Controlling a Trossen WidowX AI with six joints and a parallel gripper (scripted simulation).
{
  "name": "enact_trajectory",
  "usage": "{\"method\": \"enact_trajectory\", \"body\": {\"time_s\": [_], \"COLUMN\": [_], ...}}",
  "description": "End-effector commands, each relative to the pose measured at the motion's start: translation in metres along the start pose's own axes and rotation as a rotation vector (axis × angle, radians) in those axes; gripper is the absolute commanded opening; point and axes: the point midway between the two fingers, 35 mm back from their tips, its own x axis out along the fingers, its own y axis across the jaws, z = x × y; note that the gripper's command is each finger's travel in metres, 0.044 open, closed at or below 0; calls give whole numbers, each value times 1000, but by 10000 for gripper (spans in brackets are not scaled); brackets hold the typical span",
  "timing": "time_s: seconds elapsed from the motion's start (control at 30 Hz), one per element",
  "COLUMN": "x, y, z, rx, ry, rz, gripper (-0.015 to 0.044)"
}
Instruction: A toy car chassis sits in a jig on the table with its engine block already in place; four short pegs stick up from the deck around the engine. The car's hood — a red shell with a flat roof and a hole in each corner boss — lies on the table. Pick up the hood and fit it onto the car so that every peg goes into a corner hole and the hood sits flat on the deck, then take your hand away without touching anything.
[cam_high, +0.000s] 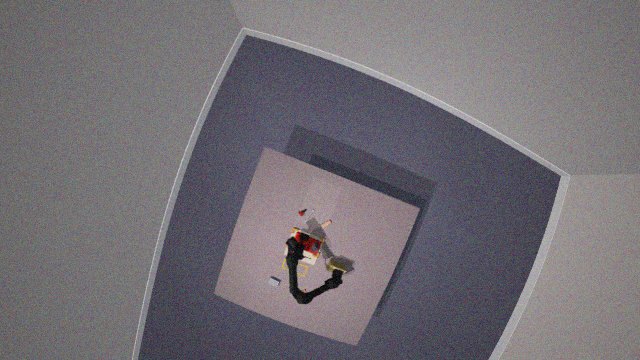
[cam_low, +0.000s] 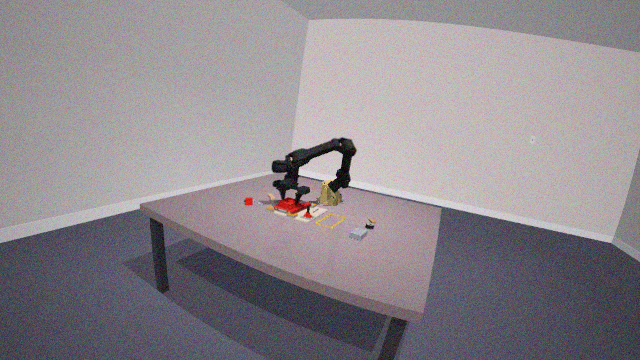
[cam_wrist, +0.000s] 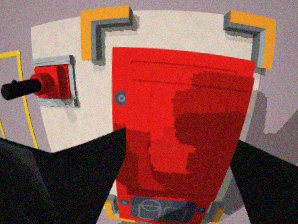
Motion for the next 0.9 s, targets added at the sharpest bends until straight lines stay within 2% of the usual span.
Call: {"method": "enact_trajectory", "body": {"time_s": [0.0, 0.2, 0.43, 0.87], "x": [0, -10, -70, -72], "y": [0, -1, -1, -1], "z": [0, 1, 0, 0], "rx": [0, 0, 1, 1], "ry": [0, 0, -2, -2], "rz": [0, 0, 4, 5], "gripper": [440, 440, 440, 440]}}
